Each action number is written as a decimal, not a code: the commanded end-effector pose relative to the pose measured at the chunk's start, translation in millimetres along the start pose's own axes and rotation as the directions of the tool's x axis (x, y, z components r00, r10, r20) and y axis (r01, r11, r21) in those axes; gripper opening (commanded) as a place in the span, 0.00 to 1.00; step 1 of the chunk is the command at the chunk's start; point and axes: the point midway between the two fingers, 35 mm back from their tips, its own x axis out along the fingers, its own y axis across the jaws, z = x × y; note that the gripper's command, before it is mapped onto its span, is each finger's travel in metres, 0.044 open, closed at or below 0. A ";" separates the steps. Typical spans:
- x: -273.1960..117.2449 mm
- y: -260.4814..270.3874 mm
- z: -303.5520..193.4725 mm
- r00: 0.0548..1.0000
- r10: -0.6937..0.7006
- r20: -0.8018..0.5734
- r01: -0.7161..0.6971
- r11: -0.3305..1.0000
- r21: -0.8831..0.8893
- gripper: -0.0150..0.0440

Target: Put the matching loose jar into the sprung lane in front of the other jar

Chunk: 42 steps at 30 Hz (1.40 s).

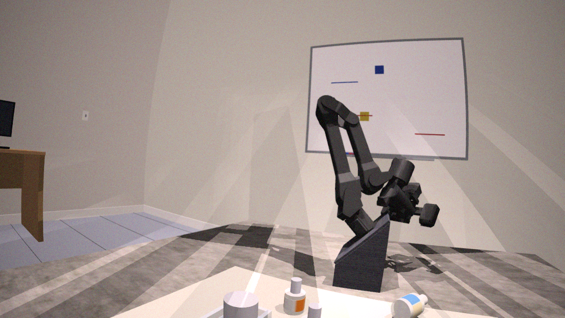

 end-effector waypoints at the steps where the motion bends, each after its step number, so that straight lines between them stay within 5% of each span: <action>1: -0.3 -2.2 0.9 1.000 -0.008 0.002 0.008 1.000 0.008 0.98; 10: -41.6 -110.0 20.5 0.921 -0.389 -0.019 0.360 0.832 0.422 1.00; 22: -165.1 -206.6 -38.6 0.693 -0.631 -0.349 0.572 0.188 0.798 1.00; 33: -294.9 -183.5 -151.0 0.535 -0.425 -0.730 0.552 -0.478 0.683 1.00; 42: -375.1 -83.9 -229.3 0.503 -0.063 -0.862 0.499 -0.793 0.349 1.00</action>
